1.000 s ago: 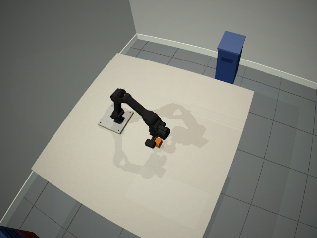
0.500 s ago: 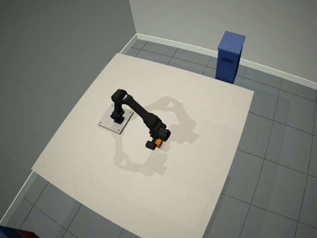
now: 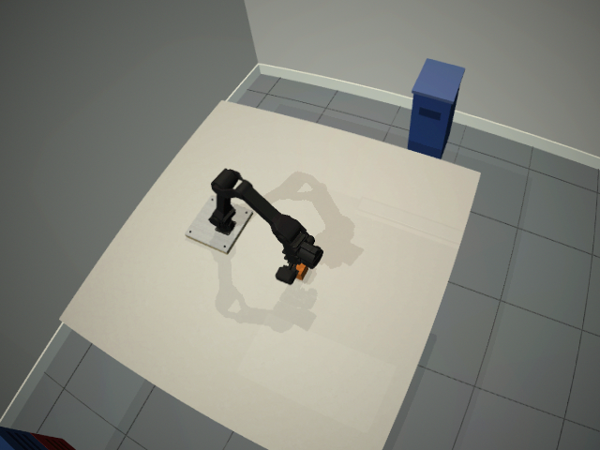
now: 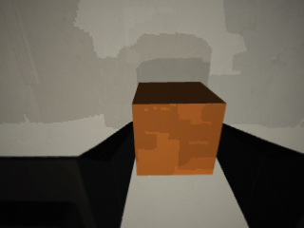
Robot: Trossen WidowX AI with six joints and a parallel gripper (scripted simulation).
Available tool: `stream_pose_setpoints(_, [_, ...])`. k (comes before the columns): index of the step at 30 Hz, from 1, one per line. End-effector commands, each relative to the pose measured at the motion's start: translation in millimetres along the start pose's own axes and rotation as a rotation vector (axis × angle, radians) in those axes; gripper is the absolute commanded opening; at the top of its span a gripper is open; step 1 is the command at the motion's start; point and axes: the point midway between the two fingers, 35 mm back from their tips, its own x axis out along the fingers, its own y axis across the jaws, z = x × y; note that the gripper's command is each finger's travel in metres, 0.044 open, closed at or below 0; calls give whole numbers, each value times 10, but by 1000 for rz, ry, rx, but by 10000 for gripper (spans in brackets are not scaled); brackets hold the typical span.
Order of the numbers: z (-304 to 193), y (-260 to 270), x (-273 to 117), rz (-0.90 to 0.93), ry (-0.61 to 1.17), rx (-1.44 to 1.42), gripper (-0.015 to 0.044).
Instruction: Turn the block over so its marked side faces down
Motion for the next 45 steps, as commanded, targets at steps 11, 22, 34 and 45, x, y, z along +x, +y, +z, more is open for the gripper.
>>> stream_pose_setpoints(11, [2,-2,3,-2,0,5,130])
stream_pose_setpoints(22, [3,-2,-288,-2,-1,5,0])
stream_pose_setpoints(34, [14,0,-261,0,-101,14,0])
stream_pose_setpoints(45, [15,-1,-228,3,-275,15,0])
